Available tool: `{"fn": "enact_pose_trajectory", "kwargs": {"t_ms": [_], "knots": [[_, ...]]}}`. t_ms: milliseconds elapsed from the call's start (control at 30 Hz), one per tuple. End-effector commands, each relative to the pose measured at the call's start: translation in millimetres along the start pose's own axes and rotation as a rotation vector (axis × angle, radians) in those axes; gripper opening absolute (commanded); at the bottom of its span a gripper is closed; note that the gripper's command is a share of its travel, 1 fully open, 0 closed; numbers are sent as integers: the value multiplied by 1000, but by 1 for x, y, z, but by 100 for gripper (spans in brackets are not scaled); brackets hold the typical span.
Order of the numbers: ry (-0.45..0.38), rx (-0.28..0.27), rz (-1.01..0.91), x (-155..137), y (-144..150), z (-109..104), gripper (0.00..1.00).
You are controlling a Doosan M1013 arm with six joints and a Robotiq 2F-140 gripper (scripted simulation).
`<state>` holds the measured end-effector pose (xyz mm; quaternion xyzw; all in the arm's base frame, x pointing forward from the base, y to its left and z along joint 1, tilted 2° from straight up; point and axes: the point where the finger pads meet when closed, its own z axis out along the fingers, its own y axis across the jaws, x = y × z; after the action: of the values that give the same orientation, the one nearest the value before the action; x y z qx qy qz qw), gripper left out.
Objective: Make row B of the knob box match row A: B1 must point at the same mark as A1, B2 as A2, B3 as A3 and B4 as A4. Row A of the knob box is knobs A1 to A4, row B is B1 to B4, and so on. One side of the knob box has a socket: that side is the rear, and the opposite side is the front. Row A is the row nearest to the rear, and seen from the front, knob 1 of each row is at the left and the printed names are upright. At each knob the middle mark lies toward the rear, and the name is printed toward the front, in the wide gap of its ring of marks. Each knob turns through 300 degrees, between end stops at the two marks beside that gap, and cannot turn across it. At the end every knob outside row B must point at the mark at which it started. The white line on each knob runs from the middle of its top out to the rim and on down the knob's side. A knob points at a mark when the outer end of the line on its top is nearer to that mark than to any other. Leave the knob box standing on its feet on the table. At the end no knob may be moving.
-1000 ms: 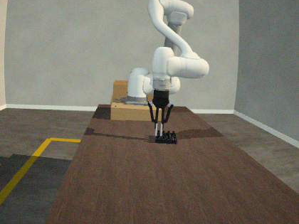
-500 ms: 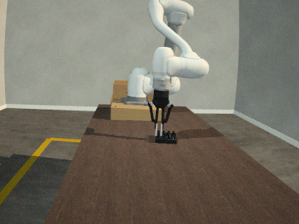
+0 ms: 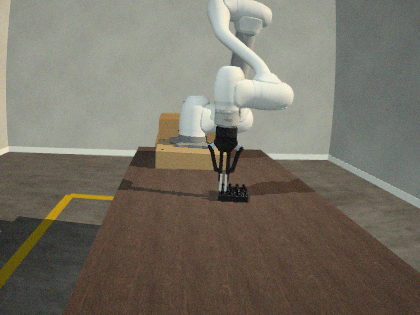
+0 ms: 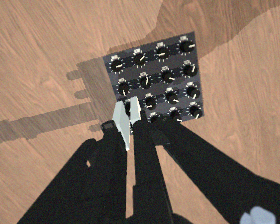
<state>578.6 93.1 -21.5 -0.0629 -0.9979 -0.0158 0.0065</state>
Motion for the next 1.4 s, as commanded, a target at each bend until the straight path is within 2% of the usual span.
{"fn": "enact_pose_trajectory", "kwargs": {"t_ms": [0, 867, 1367], "knots": [[0, 0, 0, 0, 0, 0, 5], [0, 0, 7, 0, 0, 0, 5], [0, 0, 85, 0, 0, 0, 5]]}}
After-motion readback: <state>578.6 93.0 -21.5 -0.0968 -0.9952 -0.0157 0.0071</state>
